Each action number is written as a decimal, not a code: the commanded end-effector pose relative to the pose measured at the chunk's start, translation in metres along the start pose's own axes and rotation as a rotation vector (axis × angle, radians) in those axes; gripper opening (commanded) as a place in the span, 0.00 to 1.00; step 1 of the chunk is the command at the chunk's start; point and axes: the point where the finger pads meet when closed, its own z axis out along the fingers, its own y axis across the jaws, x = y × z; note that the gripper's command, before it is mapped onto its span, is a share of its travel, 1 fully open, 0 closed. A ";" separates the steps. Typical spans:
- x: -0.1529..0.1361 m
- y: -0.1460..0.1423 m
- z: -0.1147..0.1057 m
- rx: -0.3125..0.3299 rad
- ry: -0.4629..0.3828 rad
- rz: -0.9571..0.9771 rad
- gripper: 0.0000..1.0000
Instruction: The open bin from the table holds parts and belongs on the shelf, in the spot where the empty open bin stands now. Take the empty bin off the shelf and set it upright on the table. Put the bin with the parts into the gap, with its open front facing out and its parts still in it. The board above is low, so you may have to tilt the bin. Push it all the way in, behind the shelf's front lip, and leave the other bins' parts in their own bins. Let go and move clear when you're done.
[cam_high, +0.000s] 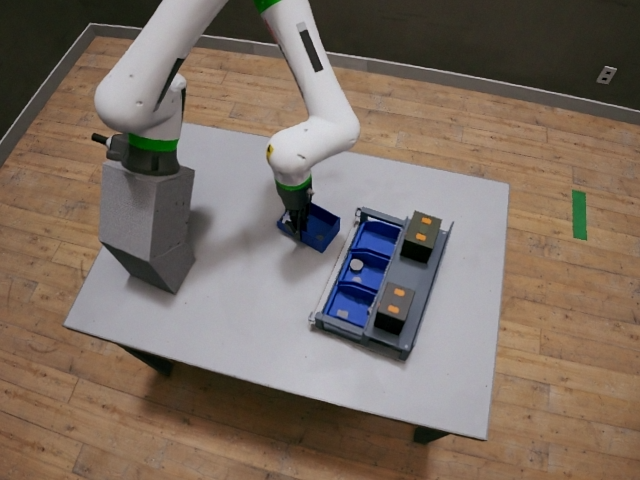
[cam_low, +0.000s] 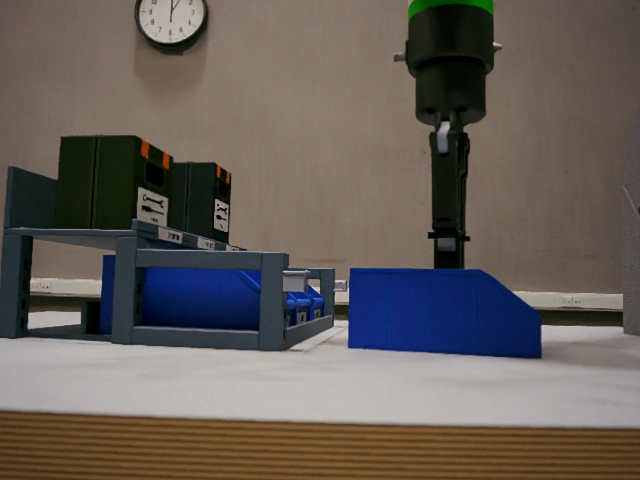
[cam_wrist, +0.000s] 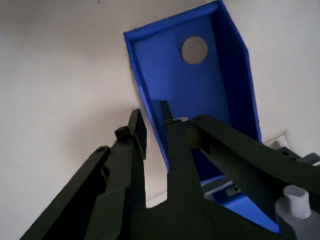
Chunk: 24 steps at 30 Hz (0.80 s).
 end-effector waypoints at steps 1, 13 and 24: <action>-0.001 0.000 0.000 0.000 -0.001 0.000 0.24; -0.001 0.000 0.000 0.000 -0.001 0.000 0.10; -0.001 0.000 0.000 0.000 -0.001 0.000 0.10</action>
